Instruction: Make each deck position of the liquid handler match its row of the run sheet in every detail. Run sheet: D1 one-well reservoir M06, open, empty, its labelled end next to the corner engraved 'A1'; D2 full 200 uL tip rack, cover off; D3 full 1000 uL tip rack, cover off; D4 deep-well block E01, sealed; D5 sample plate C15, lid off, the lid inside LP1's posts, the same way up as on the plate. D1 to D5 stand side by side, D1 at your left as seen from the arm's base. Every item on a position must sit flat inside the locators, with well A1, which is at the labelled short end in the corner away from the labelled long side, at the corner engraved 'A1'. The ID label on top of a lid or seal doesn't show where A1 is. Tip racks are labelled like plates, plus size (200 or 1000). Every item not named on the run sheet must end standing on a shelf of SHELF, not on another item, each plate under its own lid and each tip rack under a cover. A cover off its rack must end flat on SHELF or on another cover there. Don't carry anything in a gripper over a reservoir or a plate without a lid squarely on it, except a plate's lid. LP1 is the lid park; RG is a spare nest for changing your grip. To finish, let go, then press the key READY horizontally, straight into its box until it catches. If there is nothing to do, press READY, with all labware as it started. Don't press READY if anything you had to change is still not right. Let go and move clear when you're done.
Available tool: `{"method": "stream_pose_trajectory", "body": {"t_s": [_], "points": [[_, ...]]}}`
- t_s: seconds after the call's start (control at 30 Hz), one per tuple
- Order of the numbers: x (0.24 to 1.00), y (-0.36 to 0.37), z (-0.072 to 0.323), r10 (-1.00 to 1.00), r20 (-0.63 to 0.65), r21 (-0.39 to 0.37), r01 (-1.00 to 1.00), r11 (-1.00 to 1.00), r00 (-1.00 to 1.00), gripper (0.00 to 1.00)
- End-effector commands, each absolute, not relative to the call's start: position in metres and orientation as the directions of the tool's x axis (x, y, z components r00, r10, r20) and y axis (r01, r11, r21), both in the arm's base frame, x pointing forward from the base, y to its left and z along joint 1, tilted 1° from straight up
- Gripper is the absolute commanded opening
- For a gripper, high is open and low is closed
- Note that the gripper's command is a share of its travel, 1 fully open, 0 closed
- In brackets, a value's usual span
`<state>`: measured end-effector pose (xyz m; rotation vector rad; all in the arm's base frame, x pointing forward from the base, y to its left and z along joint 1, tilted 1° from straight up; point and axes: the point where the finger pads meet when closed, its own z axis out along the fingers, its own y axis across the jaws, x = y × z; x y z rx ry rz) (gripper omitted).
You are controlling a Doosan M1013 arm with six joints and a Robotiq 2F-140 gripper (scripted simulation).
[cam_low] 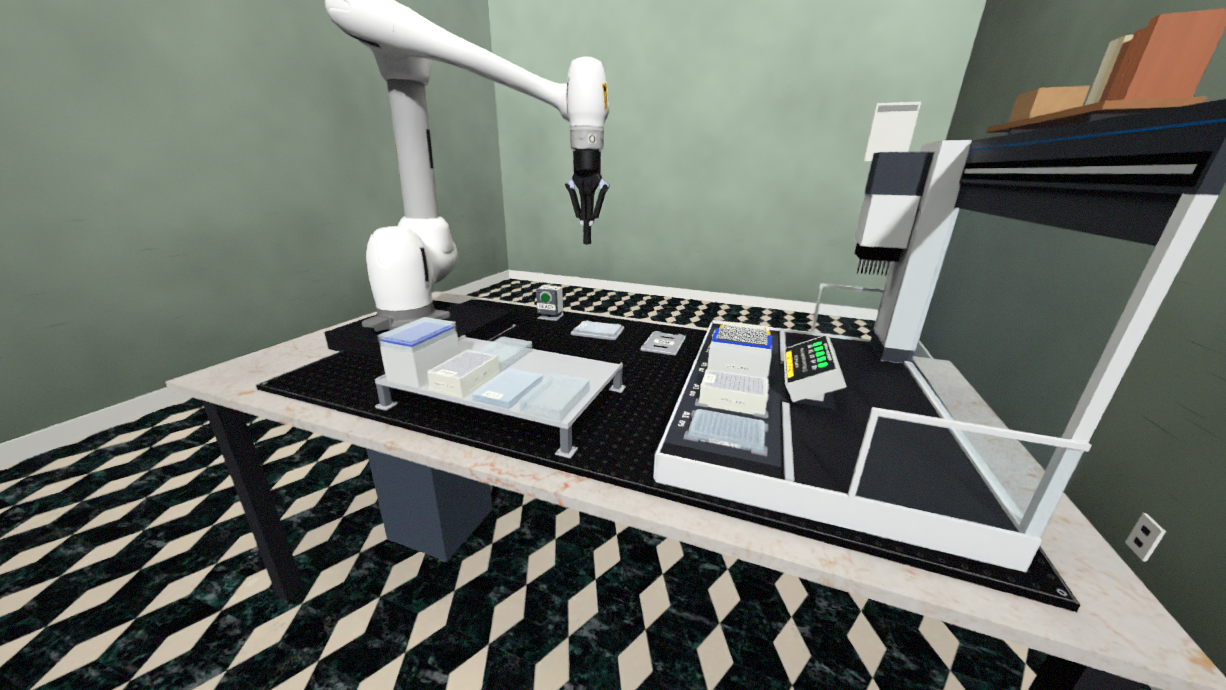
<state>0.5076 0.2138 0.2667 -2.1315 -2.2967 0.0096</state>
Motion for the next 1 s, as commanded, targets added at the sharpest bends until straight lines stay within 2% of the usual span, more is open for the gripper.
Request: {"method": "stream_pose_trajectory", "body": {"t_s": [0.0, 0.97], "points": [[0.491, 0.214, 0.268, 0.997, 0.003, -0.009, 0.997, 0.074, -0.074, 0.1], [0.366, 0.216, 0.269, 0.997, 0.003, -0.009, 0.997, 0.074, -0.074, 0.1]]}}
